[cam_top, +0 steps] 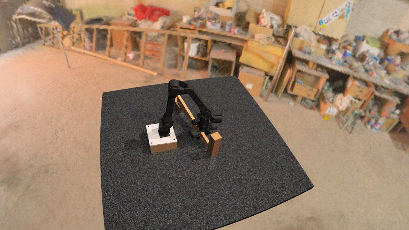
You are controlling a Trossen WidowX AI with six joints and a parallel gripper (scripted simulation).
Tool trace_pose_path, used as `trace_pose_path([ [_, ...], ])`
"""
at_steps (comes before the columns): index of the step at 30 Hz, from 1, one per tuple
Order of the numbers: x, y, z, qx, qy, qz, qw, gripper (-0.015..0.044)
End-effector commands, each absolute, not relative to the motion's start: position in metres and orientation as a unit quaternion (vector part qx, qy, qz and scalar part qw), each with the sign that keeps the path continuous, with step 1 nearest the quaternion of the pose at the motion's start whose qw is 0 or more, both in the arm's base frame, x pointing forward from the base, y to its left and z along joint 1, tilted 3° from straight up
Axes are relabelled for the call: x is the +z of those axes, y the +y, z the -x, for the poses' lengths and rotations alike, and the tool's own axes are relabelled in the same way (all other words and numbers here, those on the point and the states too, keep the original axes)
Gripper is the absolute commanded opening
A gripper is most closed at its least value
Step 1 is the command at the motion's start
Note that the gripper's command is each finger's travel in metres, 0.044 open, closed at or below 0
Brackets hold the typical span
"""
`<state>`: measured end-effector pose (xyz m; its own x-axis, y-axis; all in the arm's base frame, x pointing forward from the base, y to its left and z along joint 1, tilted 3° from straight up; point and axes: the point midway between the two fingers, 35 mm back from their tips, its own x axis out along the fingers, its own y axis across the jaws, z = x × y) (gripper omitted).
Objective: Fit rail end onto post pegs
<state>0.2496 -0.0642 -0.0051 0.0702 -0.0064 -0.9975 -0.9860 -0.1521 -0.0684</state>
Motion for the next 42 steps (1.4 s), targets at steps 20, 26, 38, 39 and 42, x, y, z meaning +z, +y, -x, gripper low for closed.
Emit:
trace_pose_path([
  [20, -0.0055, -0.0647, -0.2498, 0.516, 0.446, 0.558, 0.473, 0.0000],
  [26, -0.0046, -0.0642, -0.2496, 0.516, 0.446, 0.558, 0.473, 0.0000],
  [38, 0.0015, -0.0640, -0.2495, 0.516, 0.446, 0.558, 0.473, 0.0000],
  [39, 0.0020, -0.0640, -0.2496, 0.516, 0.446, 0.558, 0.473, 0.0000],
  [42, 0.0035, -0.0639, -0.2497, 0.516, 0.446, 0.558, 0.473, 0.0000],
])
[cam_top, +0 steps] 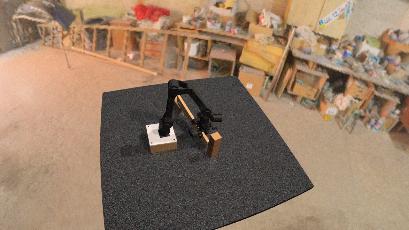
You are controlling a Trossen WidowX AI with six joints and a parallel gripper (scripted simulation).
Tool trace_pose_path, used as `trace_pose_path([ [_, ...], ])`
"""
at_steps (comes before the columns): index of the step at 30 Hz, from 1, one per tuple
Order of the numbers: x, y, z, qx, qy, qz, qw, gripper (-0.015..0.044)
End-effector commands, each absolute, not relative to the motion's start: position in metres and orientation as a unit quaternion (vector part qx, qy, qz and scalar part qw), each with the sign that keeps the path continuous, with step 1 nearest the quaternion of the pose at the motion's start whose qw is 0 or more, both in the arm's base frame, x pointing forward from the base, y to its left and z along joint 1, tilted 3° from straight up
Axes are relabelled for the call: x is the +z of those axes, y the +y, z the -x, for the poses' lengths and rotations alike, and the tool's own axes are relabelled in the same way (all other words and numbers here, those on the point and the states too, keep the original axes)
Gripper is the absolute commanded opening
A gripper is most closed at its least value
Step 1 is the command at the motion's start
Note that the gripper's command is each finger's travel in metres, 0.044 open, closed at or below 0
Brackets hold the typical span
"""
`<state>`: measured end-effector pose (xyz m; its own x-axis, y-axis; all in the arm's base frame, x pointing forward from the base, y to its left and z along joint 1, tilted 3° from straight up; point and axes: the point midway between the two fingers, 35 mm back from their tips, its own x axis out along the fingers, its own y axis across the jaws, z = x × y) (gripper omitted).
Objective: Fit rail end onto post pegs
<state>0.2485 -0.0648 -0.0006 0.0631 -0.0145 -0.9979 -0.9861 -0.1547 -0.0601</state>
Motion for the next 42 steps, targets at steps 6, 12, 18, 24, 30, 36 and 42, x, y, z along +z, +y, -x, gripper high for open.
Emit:
trace_pose_path([
  [6, 0.007, -0.064, -0.250, 0.515, 0.446, 0.558, 0.473, 0.0000],
  [12, 0.010, -0.064, -0.250, 0.515, 0.446, 0.558, 0.473, 0.0000],
  [18, 0.013, -0.064, -0.250, 0.515, 0.446, 0.558, 0.473, 0.0000],
  [24, 0.016, -0.064, -0.250, 0.515, 0.446, 0.558, 0.473, 0.0000],
  [30, 0.019, -0.064, -0.250, 0.515, 0.446, 0.558, 0.473, 0.0000],
  [36, 0.022, -0.064, -0.250, 0.515, 0.446, 0.558, 0.473, 0.0000],
  [42, 0.025, -0.063, -0.250, 0.515, 0.446, 0.558, 0.473, 0.0000],
])
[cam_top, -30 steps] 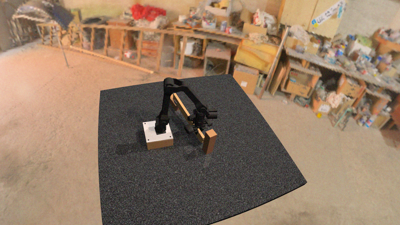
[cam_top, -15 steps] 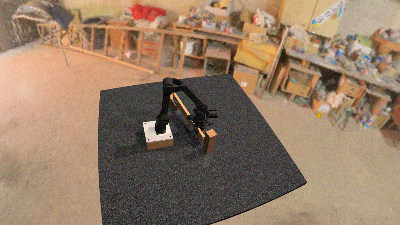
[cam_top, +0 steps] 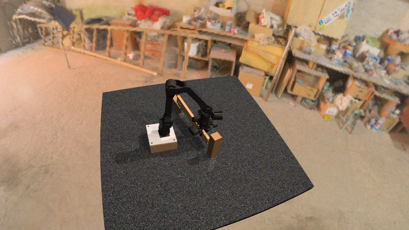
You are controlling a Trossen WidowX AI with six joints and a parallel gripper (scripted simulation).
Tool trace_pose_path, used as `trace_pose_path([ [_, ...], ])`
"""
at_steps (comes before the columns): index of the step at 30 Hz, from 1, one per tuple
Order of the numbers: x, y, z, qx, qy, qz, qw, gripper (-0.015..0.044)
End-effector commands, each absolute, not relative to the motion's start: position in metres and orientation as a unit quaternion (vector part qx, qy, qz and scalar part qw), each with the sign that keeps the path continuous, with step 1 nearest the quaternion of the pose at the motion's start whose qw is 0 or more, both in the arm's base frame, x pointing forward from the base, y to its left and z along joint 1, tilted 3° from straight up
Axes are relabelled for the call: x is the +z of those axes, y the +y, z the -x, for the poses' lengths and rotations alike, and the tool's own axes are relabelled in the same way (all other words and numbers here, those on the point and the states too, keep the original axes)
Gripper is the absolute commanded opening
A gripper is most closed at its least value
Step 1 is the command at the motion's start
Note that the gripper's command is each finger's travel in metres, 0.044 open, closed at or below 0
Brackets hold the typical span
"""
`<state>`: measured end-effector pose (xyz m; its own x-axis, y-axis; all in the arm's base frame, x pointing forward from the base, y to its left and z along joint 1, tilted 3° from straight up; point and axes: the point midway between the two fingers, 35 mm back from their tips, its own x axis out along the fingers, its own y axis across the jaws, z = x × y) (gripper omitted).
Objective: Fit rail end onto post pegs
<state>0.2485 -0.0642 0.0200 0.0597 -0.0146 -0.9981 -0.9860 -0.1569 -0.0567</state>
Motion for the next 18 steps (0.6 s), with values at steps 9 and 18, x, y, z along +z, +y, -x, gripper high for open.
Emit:
trace_pose_path([
  [9, 0.0297, -0.0634, -0.2501, 0.515, 0.446, 0.558, 0.473, 0.0000],
  [18, 0.0342, -0.0634, -0.2499, 0.515, 0.446, 0.558, 0.473, 0.0000],
])
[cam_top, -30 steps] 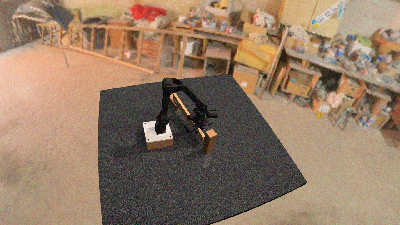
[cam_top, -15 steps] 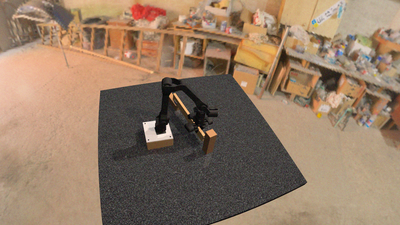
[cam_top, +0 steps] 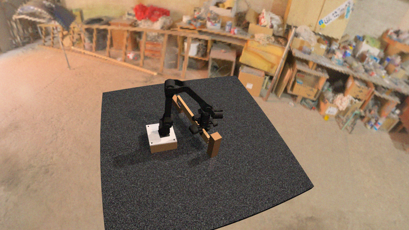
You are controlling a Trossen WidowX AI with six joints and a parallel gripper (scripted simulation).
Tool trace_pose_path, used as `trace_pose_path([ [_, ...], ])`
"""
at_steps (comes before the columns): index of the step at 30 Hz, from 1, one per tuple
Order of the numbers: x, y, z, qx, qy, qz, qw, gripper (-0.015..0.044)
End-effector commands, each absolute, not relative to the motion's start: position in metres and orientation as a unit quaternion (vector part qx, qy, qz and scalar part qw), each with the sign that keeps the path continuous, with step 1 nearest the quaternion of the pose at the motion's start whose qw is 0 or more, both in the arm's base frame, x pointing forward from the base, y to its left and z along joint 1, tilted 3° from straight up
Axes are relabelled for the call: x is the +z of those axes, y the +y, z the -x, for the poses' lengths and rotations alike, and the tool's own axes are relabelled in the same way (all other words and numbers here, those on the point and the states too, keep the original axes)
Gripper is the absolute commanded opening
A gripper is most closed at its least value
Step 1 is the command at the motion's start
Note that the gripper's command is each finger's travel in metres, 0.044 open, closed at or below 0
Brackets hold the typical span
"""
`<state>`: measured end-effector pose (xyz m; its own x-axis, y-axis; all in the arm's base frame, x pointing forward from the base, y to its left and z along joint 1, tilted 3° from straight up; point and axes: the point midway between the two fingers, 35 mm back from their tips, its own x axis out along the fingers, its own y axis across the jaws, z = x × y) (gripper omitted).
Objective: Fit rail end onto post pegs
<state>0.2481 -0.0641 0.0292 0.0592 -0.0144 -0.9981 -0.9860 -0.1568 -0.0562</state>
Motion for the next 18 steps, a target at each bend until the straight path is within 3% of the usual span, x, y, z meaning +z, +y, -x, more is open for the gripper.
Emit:
trace_pose_path([
  [1, 0.0347, -0.0634, -0.2498, 0.515, 0.446, 0.558, 0.473, 0.0000],
  [18, 0.0432, -0.0633, -0.2493, 0.515, 0.446, 0.558, 0.473, 0.0000],
])
